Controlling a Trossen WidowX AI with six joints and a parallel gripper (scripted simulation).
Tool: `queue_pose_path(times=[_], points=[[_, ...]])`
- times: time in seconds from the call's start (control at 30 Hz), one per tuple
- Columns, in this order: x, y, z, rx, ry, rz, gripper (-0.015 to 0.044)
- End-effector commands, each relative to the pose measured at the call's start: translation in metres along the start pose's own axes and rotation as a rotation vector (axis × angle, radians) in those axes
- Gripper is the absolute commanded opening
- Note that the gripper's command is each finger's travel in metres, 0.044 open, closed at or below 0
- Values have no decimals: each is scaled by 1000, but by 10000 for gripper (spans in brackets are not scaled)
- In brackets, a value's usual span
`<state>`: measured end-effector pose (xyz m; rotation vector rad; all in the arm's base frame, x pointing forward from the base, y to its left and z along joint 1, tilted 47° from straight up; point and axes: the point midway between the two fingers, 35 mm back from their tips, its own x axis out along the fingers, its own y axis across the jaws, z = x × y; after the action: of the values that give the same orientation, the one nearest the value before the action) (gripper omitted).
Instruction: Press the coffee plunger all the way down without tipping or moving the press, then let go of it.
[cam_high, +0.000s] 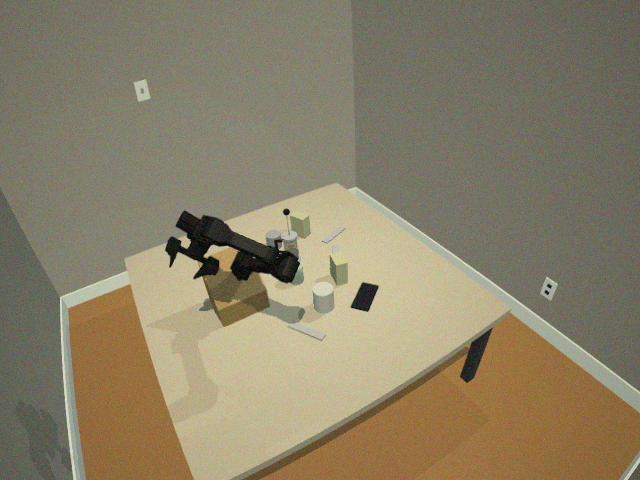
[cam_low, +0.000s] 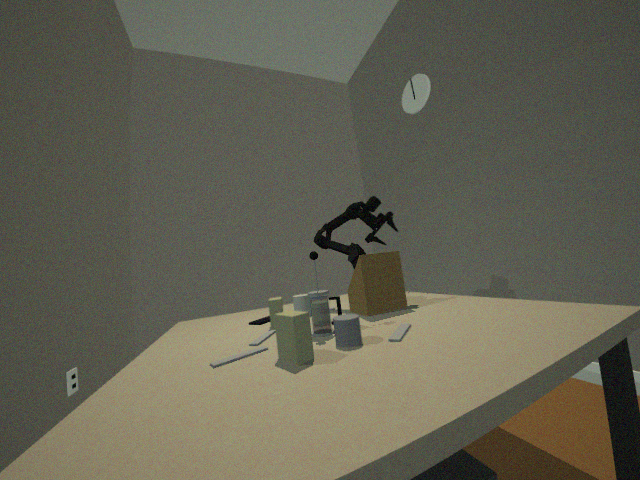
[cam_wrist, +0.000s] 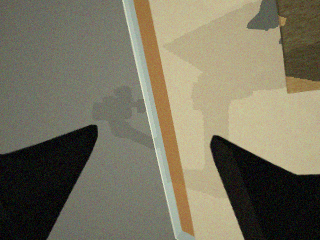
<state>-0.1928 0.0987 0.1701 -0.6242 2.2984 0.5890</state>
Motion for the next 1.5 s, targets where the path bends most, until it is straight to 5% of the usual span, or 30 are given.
queue_pose_path(times=[0.0, 0.37, 0.77, 1.1, 1.47], points=[[-4, 13, 45, -30, -148, 47, 440], [-66, 16, 201, -77, -701, 66, 440], [-170, -84, 331, -8, -1211, -364, 440], [-232, -225, 349, 233, -1246, -985, 440], [-187, -267, 352, 236, -1241, -996, 440]])
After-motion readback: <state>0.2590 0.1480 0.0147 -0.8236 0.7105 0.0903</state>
